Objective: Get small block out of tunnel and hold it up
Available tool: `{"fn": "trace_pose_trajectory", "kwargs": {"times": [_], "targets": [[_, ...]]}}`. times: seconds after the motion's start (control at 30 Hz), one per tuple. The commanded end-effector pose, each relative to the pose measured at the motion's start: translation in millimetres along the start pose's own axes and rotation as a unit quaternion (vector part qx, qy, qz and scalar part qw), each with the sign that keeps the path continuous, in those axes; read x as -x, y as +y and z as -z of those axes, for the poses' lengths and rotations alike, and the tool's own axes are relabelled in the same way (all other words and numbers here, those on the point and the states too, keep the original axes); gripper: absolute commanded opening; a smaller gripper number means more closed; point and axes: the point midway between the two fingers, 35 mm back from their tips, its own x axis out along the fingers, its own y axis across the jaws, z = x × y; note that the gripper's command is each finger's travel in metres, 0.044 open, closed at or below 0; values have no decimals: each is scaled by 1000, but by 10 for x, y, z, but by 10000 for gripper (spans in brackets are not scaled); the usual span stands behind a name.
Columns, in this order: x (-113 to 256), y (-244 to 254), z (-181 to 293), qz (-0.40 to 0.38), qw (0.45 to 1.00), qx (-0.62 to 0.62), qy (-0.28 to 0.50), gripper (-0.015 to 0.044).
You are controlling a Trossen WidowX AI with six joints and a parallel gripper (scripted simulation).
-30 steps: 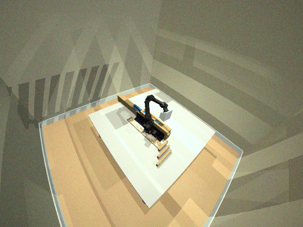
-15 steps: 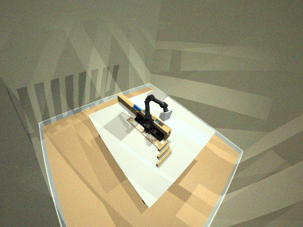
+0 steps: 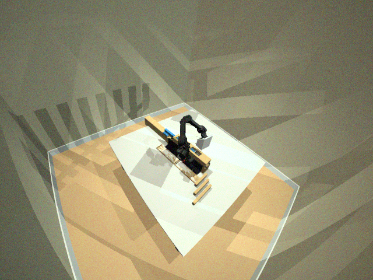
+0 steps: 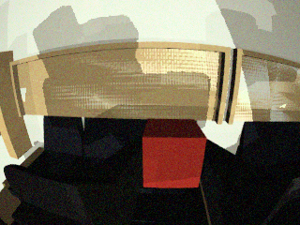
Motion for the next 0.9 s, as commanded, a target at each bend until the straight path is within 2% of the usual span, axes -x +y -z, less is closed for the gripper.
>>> {"fn": "trace_pose_trajectory", "kwargs": {"times": [0.0,0.5,0.67,0.7,0.87], "targets": [[261,-2,-29,-6,1000,-5,-7,0],[960,-27,84,-2,1000,-4,-5,0],[990,-30,93,-2,1000,-3,-5,0],[908,-16,92,2,1000,2,-6,0],[913,-73,39,-13,996,7,-89,0]]}}
